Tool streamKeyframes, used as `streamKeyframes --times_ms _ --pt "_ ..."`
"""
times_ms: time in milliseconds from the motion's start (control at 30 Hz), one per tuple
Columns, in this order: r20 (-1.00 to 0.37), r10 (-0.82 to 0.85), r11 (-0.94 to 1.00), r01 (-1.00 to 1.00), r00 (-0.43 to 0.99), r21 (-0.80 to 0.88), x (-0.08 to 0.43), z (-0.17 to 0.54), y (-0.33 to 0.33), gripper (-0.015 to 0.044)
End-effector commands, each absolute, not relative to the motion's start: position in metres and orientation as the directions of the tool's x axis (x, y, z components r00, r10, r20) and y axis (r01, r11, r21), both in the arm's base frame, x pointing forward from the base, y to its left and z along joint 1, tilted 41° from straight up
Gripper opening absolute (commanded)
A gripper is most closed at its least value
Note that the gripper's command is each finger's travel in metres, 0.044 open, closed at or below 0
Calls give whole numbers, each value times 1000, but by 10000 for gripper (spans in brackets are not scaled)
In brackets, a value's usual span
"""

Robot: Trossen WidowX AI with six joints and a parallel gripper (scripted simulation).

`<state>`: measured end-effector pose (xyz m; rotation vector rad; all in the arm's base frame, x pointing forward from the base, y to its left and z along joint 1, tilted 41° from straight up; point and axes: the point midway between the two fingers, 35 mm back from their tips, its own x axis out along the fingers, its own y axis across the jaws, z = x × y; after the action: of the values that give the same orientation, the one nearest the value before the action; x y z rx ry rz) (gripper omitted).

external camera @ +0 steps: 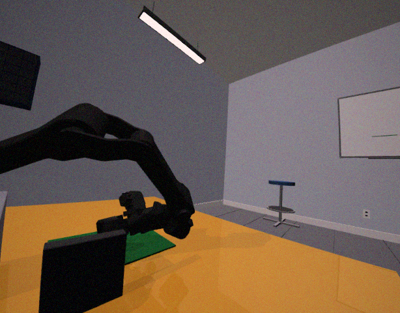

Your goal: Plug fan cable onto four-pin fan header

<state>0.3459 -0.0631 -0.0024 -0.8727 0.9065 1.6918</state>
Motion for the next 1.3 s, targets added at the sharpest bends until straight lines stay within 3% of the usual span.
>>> streamKeyframes --times_ms 0,1267 --pt "-872 418 -235 -957 -255 168 346 -6 -66 0" --pt "-872 419 -232 -958 -253 166 347 -20 -80 0"
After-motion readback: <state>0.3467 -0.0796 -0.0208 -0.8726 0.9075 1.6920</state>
